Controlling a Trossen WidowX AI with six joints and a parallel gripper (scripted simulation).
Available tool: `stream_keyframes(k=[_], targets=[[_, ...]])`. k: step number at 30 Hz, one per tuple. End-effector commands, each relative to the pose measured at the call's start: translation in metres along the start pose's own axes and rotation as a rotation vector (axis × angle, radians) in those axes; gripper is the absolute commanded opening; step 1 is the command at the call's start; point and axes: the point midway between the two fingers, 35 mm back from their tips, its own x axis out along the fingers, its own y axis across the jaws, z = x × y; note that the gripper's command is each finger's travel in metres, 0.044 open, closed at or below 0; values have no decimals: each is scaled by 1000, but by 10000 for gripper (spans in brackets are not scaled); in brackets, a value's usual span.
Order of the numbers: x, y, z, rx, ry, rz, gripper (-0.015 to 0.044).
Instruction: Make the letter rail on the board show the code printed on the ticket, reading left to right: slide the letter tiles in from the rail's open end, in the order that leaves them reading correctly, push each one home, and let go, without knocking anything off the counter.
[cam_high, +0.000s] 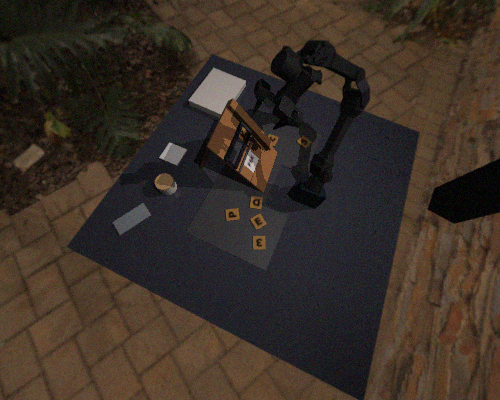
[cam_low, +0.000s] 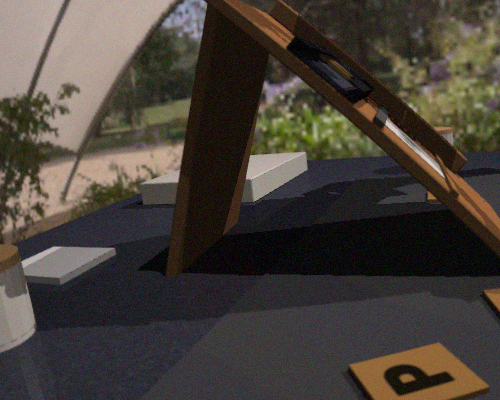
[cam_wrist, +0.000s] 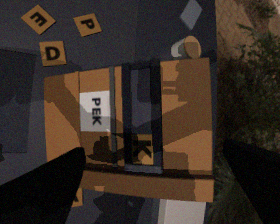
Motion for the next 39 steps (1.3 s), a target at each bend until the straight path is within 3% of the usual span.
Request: stream_keyframes(k=[1,9,10,13,19,39], targets=[[-2,1,1,-31,-7,-2,440],[-2,1,1,-31,-7,-2,440],[0,1,3,-18,-7,1,414],[24,-1,26,174,1,48,340],[83,8,79,638,68,149,340],[185,76,170,1475,332,214,340]])
